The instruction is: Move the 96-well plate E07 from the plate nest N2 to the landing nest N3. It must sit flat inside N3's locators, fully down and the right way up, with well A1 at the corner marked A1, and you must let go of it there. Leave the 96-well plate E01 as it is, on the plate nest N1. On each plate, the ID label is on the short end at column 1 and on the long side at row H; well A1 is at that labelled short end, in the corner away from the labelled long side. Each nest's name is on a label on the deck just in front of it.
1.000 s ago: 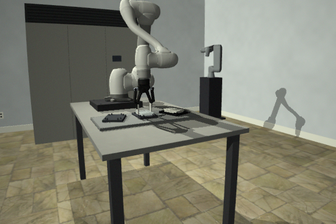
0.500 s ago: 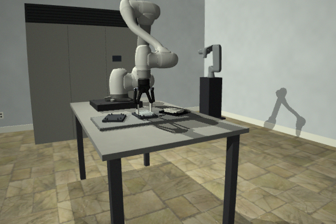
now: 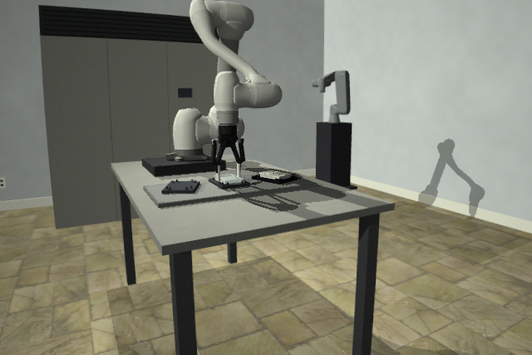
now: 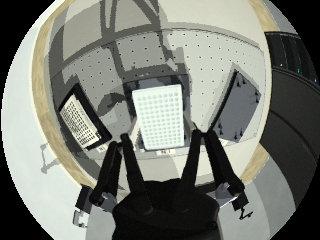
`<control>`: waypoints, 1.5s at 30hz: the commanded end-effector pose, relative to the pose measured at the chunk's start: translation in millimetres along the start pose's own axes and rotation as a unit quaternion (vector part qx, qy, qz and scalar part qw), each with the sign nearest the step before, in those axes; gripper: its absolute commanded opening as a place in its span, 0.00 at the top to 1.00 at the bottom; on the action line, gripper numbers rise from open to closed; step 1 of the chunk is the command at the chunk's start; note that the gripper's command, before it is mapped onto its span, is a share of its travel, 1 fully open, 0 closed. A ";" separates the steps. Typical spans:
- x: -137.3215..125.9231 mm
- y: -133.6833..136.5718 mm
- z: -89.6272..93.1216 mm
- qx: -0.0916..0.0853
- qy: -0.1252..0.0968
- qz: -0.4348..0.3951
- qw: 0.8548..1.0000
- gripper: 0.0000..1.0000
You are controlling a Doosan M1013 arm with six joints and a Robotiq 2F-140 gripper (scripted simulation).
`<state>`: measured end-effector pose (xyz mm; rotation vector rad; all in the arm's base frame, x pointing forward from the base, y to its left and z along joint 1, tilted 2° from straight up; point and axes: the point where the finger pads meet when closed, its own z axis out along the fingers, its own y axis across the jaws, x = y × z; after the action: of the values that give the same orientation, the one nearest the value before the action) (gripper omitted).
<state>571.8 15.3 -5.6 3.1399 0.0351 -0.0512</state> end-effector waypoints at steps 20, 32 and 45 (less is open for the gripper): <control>0.0 0.0 -0.1 0.000 0.000 0.000 1.000 0.34; 0.0 0.0 -0.1 0.000 0.000 0.000 1.000 0.34; 0.0 0.0 -0.1 0.000 0.000 0.000 1.000 0.34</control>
<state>571.8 15.3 -5.6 3.1399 0.0351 -0.0512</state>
